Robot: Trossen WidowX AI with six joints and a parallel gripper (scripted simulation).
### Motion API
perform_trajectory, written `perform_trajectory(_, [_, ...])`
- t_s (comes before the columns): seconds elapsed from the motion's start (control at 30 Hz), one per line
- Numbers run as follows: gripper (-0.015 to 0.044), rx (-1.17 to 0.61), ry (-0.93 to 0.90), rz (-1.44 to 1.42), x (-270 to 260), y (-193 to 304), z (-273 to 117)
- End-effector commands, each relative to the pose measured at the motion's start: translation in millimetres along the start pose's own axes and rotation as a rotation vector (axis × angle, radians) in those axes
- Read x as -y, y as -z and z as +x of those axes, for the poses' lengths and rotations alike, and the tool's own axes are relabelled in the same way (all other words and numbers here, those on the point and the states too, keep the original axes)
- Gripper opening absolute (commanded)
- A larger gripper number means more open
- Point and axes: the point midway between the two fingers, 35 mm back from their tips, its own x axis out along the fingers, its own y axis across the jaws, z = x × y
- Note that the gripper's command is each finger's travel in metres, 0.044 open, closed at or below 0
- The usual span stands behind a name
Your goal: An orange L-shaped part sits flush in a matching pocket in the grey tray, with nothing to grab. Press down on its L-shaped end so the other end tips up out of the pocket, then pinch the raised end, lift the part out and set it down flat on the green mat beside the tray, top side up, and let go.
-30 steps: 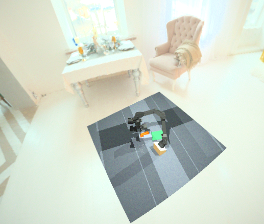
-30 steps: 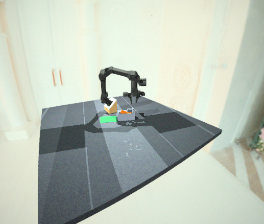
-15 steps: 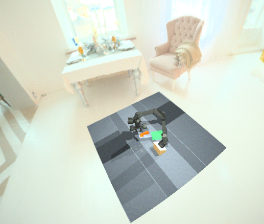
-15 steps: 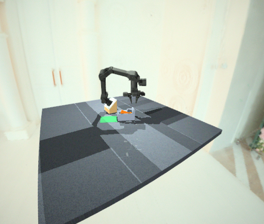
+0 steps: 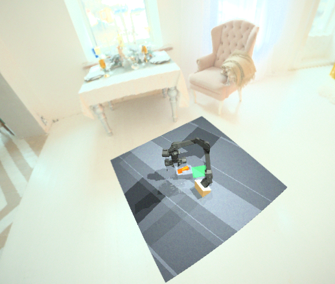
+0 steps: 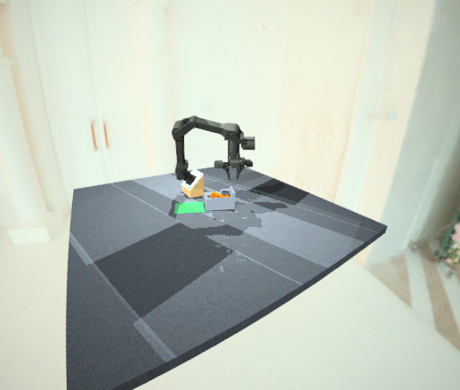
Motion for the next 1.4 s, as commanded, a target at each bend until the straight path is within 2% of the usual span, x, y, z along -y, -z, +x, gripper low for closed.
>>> perform_trajectory(0.0, [0.0180, -0.002, 0.005, -0.001, 0.3, -0.6, 13.4])
perform_trajectory(0.2, [0.0180, -0.011, 0.018, 0.001, 5.2, 1.0, 70.7])
perform_trajectory(1.37, [0.0180, -0.011, 0.020, 0.002, 6.6, 1.5, 109.0])
